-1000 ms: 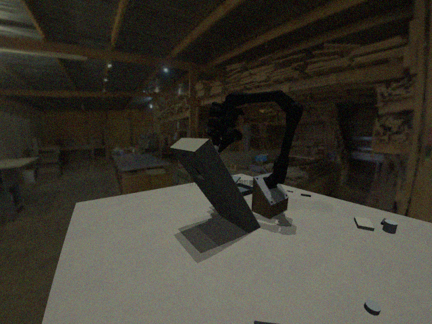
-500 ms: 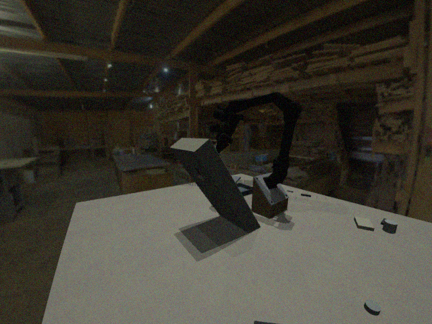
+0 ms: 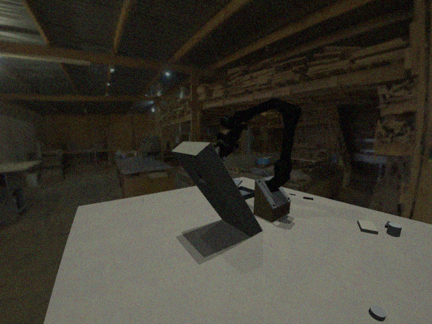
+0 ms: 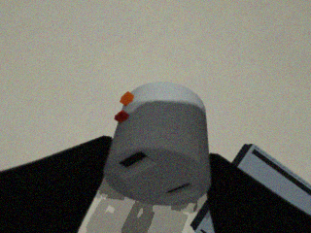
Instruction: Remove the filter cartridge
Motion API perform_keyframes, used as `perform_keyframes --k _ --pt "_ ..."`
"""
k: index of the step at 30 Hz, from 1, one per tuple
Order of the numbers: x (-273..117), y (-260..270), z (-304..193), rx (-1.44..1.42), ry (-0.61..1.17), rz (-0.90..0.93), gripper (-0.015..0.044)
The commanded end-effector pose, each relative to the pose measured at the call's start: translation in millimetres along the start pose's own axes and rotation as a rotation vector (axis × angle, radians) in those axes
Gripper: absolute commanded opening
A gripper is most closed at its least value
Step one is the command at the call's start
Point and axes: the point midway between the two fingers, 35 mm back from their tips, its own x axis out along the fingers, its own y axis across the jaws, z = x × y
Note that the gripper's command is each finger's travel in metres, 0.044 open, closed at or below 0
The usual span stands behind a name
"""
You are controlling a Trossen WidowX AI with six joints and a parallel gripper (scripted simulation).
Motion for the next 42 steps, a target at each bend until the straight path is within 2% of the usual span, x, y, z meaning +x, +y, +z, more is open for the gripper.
perform_keyframes --k 1,12,24,28,34,42 --pt "1.1 -4.7 0.9 0.021 -0.009 -0.013 0.0" --pt "41.0 -87.9 -34.2 0.248 -0.025 -0.154 0.0" --pt "81.0 -155.6 -103.5 0.519 -0.014 -0.31 0.0" --pt "90.3 -167.5 -125.8 0.595 -0.006 -0.352 0.0" --pt "93.3 -168.3 -128.0 0.599 -0.006 -0.354 0.0" --pt "123.2 -170.6 -143.4 0.599 -0.005 -0.354 0.0"
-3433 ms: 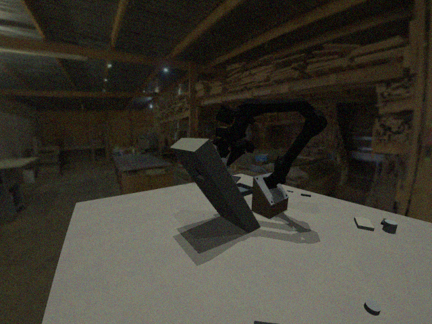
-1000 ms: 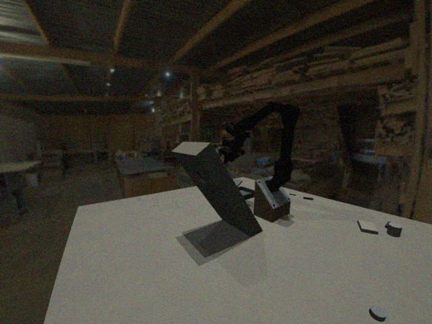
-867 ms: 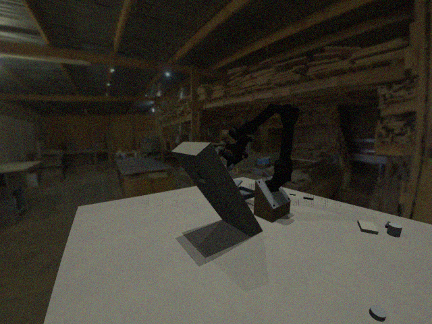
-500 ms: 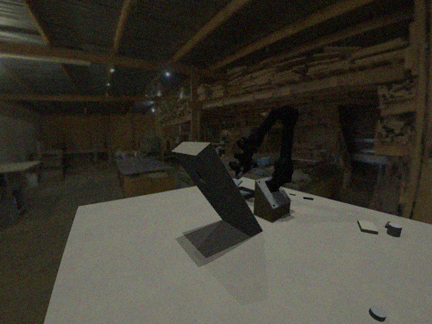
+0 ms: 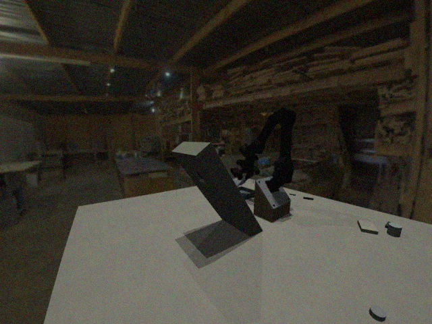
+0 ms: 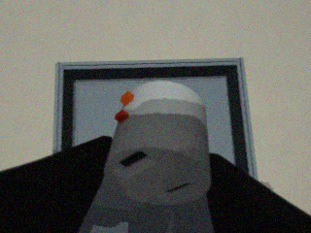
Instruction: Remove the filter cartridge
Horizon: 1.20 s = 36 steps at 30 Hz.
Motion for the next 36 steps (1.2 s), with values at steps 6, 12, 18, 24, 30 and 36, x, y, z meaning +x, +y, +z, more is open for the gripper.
perform_keyframes --k 6,12,18,24,30,36 --pt "32.6 -1.0 -22.2 -0.001 0.005 -0.003 0.0" --pt "43.5 -0.8 -31.2 -0.001 0.005 -0.004 0.0" --pt "41.0 0.1 -30.8 -0.001 0.014 0.0 0.0131" --pt "41.0 0.1 -30.8 -0.001 0.014 0.0 0.0289" --pt "41.0 0.1 -30.8 -0.001 0.014 0.0 0.044" --pt "13.0 -0.1 -10.5 -0.001 0.014 0.001 0.044"
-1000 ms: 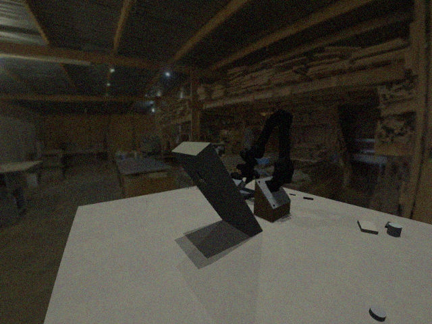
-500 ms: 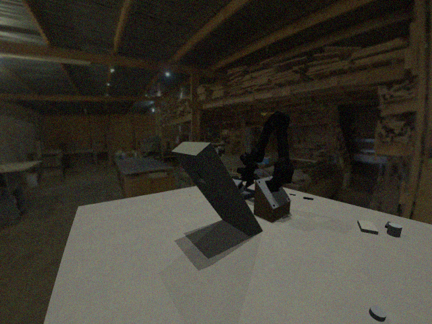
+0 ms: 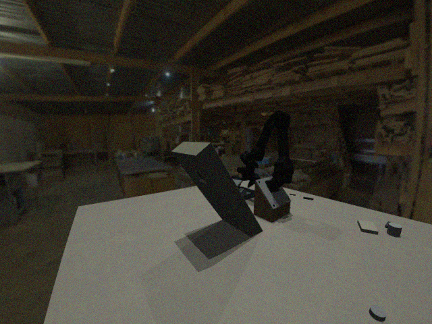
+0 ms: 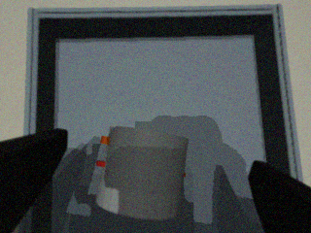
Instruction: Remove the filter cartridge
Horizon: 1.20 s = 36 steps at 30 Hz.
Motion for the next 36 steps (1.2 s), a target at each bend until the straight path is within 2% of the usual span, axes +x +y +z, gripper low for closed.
perform_keyframes --k 1,4,7,36 --pt "-35.4 0.1 26.5 0.003 -0.024 0.001 0.044" --pt "-55.5 0.5 34.7 0.003 -0.024 0.001 0.044" --pt "-45.8 -0.8 33.5 0.003 -0.037 -0.002 0.044" --pt "-45.8 -0.8 33.5 0.003 -0.037 -0.002 0.044"
